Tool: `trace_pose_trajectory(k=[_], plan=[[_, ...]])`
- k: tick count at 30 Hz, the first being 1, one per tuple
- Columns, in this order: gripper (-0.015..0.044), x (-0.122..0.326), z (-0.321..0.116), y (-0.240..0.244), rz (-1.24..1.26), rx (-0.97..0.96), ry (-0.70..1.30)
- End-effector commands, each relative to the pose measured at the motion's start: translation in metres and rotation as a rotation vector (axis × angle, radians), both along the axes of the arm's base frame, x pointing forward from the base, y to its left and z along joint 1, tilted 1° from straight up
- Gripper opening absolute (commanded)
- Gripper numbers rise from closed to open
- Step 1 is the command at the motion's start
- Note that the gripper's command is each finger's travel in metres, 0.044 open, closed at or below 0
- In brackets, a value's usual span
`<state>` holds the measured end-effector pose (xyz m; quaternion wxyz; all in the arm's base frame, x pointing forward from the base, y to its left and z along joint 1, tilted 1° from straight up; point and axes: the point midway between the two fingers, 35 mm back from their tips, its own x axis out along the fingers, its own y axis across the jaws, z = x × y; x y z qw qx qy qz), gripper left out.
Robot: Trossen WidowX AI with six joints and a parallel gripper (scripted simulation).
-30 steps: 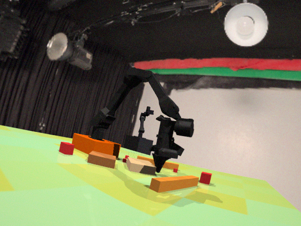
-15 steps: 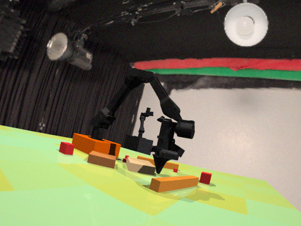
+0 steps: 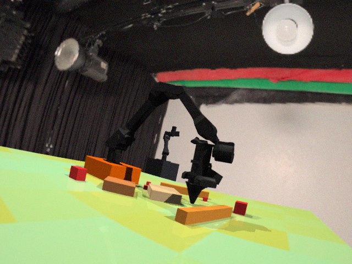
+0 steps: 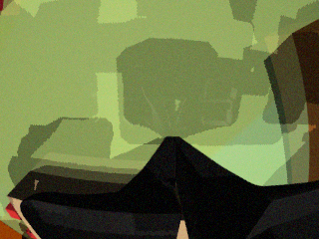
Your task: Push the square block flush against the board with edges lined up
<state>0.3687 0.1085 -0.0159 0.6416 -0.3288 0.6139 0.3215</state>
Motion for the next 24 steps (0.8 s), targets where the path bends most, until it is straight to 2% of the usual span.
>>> trace_pose_trajectory(k=[1,7,12,18,24], plan=[[0.0,0.005,0.0,0.005,-0.004,-0.003,-0.001],[0.0,0.006,0.003,0.008,0.0,0.001,-0.001],[0.0,0.004,0.055,0.008,-0.004,-0.003,-0.002],[0.0,0.006,0.055,0.005,-0.022,0.006,-0.017],[0.0,0.004,0.055,-0.032,-0.221,0.01,-0.013]])
